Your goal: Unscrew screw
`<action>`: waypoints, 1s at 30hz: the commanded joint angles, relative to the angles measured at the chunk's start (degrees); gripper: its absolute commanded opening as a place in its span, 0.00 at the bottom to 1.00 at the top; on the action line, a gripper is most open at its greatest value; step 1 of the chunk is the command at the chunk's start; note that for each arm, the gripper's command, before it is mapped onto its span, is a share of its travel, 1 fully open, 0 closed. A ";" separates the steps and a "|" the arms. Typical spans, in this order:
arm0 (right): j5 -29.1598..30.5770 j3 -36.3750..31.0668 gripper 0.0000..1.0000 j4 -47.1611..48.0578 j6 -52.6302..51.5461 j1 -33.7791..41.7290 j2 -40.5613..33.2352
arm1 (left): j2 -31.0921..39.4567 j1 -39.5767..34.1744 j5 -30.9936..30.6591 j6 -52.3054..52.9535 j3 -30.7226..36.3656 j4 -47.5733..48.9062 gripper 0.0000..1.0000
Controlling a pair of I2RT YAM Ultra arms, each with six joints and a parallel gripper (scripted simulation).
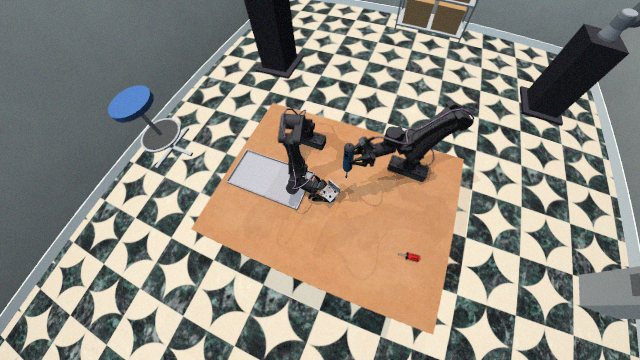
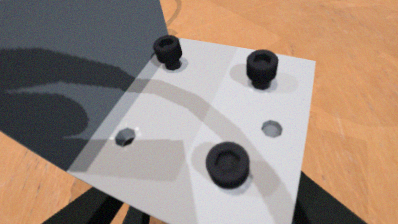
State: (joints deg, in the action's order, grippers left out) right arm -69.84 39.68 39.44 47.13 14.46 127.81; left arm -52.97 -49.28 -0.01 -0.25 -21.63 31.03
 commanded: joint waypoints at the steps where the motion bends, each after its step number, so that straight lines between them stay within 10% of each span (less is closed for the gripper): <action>1: -0.43 0.51 0.59 -0.10 -0.04 0.08 -0.59 | 2.44 0.74 -0.36 0.26 -3.87 3.45 0.42; 30: -0.43 0.51 0.59 -0.10 -0.04 0.08 -0.59 | 2.80 0.72 -0.22 0.26 -6.33 0.44 0.42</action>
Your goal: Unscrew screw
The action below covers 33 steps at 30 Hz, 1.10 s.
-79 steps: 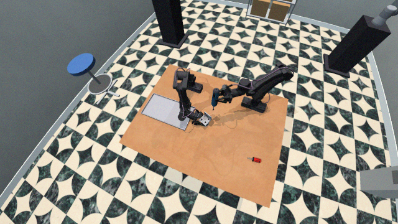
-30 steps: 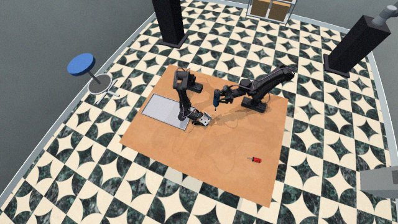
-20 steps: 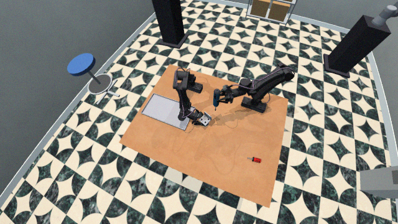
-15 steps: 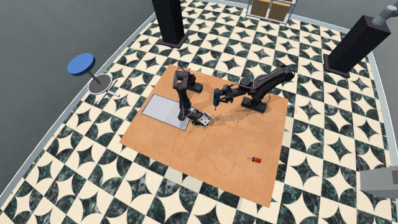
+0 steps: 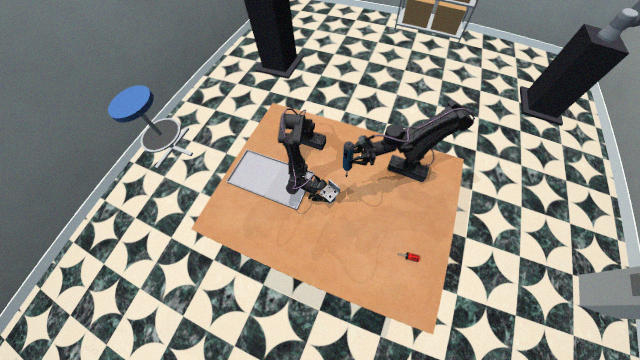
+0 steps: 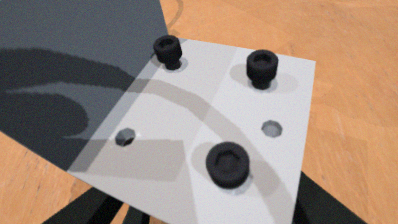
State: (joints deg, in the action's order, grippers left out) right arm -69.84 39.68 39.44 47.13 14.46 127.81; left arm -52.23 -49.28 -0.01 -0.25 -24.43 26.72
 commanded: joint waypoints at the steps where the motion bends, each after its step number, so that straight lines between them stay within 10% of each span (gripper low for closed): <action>1: -0.43 0.51 0.59 -0.10 -0.04 0.08 -0.59 | 2.00 0.72 -0.21 0.26 -3.57 4.73 0.42; 33: -0.43 0.51 0.59 -0.10 -0.04 0.08 -0.59 | -1.81 4.45 0.81 -3.92 -5.39 -3.86 0.42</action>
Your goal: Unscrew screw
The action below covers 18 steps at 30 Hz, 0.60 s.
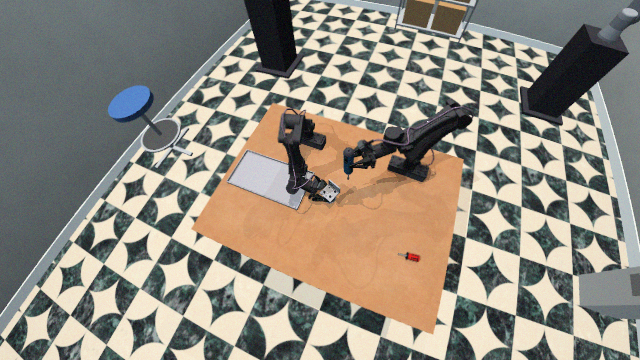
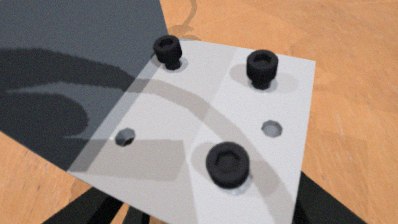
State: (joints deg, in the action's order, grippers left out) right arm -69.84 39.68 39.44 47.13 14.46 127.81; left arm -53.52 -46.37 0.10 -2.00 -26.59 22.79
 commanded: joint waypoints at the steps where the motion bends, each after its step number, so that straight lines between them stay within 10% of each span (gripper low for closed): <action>1: -0.43 0.51 0.59 -0.10 -0.04 0.08 -0.59 | -0.92 2.09 0.55 -2.64 -3.39 -0.95 0.42; 18: -0.43 0.51 0.59 -0.10 -0.04 0.08 -0.59 | -4.38 8.83 0.15 -8.28 -6.38 -9.59 0.42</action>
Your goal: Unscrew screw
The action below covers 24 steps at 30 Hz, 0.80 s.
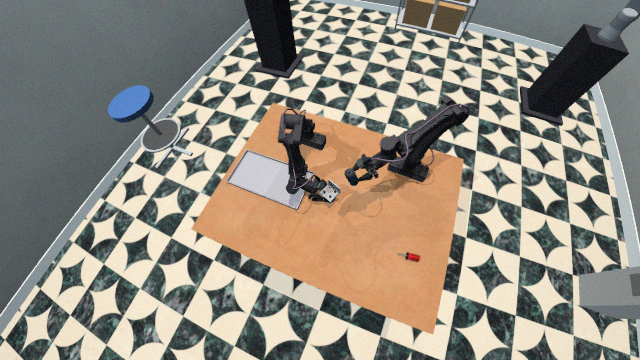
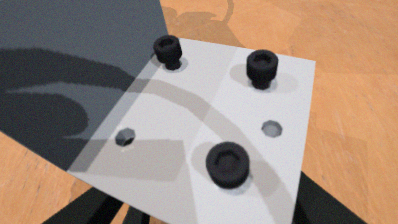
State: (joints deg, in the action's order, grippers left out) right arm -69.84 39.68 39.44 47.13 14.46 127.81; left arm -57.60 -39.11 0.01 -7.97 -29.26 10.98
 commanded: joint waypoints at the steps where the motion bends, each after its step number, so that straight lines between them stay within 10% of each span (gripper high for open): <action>1: -0.43 0.51 0.59 -0.10 -0.04 0.08 -0.59 | -0.68 2.15 0.12 -2.77 -4.06 1.57 0.42; 24: -0.43 0.51 0.59 -0.10 -0.04 0.08 -0.59 | -3.64 10.49 -0.25 -9.92 -9.03 -8.73 0.42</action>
State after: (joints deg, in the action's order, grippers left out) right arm -69.84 39.68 39.44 47.13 14.46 127.81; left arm -63.48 -29.12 0.05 -16.43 -34.92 -0.67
